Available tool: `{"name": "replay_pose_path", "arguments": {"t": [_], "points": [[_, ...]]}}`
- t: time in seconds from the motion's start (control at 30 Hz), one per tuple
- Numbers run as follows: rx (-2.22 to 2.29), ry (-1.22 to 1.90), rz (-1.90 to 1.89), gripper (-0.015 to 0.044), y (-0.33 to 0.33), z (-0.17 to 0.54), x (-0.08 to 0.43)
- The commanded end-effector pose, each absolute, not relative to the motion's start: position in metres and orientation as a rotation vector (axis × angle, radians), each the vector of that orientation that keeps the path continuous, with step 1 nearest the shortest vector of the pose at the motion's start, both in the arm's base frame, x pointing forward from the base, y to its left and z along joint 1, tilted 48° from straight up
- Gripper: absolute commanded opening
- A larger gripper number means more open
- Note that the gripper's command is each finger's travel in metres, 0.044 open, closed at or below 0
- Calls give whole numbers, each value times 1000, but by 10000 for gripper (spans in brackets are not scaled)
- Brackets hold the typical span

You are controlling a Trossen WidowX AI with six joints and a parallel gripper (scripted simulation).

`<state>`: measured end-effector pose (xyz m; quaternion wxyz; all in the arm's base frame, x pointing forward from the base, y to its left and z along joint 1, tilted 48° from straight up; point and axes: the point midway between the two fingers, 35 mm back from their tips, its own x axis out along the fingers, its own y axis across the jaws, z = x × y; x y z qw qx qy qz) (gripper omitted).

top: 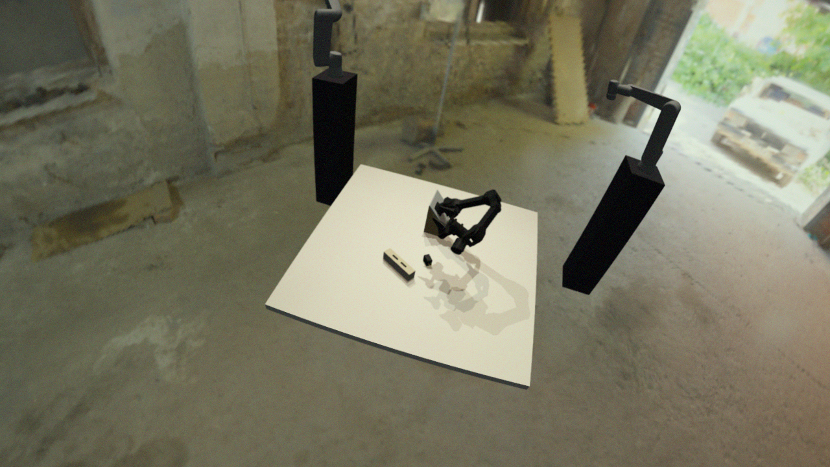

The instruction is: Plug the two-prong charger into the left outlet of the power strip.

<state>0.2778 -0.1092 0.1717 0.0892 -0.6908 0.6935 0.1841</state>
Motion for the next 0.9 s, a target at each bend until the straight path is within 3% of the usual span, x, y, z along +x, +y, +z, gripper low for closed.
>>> {"name": "replay_pose_path", "arguments": {"t": [0.0, 0.87], "points": [[-2050, 2062, 549, 426, -109, 171, 278], [-1321, 1855, 806, 440, -70, 66, 260]]}}
